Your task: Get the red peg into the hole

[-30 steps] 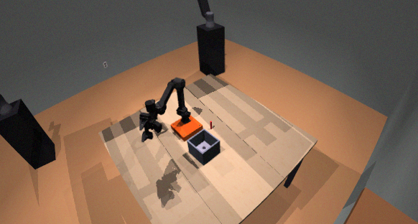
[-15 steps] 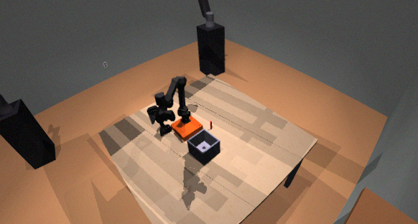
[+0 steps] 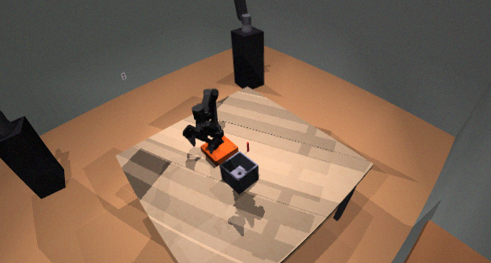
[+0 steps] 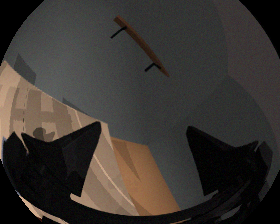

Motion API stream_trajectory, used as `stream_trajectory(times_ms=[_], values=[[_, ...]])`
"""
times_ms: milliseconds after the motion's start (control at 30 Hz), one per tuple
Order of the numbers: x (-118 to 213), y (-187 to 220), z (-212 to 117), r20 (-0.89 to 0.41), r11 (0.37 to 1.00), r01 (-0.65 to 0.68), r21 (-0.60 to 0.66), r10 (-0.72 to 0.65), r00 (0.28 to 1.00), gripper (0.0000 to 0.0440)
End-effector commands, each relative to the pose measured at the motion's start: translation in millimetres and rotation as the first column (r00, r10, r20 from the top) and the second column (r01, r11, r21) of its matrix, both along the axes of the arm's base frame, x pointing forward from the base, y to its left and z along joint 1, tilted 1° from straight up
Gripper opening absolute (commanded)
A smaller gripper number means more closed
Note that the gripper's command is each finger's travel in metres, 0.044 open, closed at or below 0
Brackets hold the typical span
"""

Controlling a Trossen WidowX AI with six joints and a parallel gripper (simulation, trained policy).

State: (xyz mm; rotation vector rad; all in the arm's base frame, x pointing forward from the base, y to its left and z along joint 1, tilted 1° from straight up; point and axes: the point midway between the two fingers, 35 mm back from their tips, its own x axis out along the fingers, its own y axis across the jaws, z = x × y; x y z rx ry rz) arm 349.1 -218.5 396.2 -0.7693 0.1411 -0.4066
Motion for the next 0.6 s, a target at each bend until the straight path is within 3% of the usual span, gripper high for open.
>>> stream_trajectory(times_ms=[0,267,567], values=[[2.6,13.2,3.6,0.026,0.996,-0.025,0.083,0.023,0.999,0.0440],[11.1,54.2,-4.7,0.057,0.934,-0.105,0.340,0.091,0.994,0.0440],[13.4,103.6,-18.9,0.069,0.781,-0.160,0.604,0.150,0.986,0.0440]])
